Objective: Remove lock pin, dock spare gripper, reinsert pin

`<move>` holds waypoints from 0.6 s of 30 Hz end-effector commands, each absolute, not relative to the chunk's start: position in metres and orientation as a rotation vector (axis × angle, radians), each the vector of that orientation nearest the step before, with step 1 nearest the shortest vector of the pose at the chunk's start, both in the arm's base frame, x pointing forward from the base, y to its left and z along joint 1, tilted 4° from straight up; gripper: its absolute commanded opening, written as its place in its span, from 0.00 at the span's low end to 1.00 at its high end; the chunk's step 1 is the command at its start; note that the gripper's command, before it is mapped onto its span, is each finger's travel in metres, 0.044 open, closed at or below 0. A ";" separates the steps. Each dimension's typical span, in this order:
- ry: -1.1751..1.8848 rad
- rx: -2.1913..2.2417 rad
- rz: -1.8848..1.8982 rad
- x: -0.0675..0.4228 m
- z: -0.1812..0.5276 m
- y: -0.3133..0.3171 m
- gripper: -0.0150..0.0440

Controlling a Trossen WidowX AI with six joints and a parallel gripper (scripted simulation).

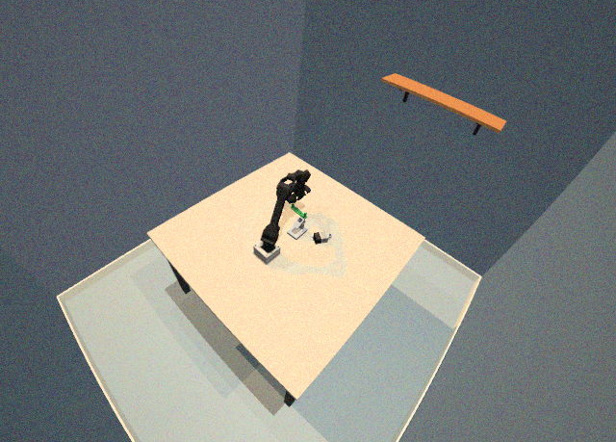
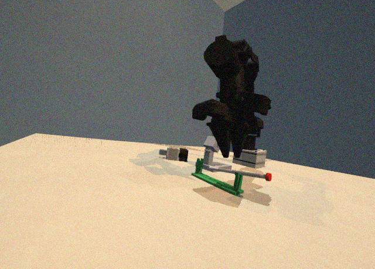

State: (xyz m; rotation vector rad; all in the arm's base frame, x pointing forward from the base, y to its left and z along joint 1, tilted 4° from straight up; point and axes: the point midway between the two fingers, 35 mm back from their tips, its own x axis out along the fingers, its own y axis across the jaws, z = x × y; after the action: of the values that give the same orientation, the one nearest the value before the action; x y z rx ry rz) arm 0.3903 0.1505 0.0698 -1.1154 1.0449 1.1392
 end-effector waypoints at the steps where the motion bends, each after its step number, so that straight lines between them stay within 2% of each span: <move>1: 1.057 -1.118 1.148 0.390 0.059 0.150 0.56; 18: 1.057 -1.118 1.148 0.392 0.031 0.150 0.56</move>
State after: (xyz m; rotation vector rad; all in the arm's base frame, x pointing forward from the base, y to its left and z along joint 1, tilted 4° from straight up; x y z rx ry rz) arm 0.3941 0.1506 0.0408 -1.1159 1.0444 1.1385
